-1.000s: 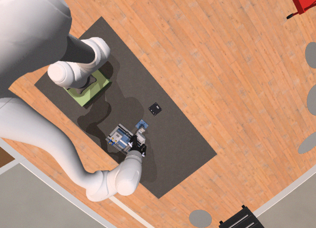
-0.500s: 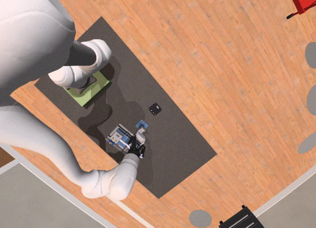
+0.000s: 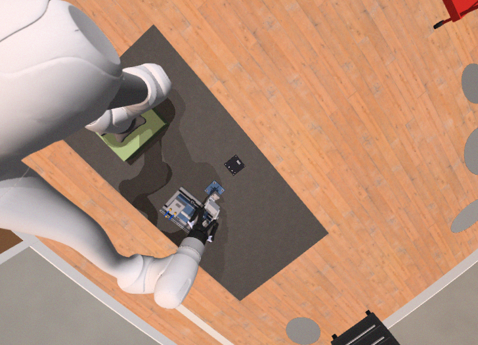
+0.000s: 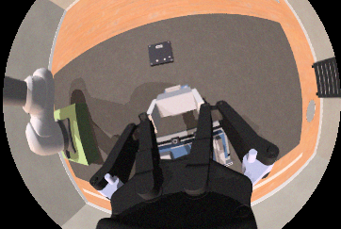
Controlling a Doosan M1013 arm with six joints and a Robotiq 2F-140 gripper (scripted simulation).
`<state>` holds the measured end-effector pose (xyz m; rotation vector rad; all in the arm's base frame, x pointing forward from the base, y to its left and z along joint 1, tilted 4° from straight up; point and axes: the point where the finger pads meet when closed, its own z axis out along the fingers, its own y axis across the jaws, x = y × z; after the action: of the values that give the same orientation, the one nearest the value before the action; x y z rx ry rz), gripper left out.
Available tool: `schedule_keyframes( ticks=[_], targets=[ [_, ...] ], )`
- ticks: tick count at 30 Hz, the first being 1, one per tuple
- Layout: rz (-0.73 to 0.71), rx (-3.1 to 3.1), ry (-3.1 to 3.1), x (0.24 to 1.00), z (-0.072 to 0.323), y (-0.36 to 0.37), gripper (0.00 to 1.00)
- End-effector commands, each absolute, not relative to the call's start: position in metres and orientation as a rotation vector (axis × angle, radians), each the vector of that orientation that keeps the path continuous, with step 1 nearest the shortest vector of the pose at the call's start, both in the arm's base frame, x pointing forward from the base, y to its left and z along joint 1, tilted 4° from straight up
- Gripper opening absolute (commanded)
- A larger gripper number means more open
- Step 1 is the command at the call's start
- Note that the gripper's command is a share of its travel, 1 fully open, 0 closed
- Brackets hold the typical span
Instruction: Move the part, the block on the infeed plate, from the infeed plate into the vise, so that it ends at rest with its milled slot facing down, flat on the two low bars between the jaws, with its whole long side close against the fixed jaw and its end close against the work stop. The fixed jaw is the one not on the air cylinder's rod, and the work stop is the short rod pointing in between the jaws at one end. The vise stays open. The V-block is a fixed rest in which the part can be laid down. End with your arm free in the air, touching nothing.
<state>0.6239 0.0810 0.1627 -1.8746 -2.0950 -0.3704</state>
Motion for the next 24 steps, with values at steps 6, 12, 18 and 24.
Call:
schedule_keyframes(
  ticks=[6, 12, 18, 24],
  targets=[
    [-0.434, -1.821, -2.031, 0.6191, 0.1577, 0.0792, 0.0],
    [-0.494, -1.779, -1.982, 0.6193, 0.1568, 0.0776, 0.0],
    [-0.55, -1.736, -1.933, 0.6194, 0.1557, 0.0761, 0.0],
    [-0.584, -1.709, -1.902, 0.6195, 0.155, 0.0752, 0.0]
  ],
)
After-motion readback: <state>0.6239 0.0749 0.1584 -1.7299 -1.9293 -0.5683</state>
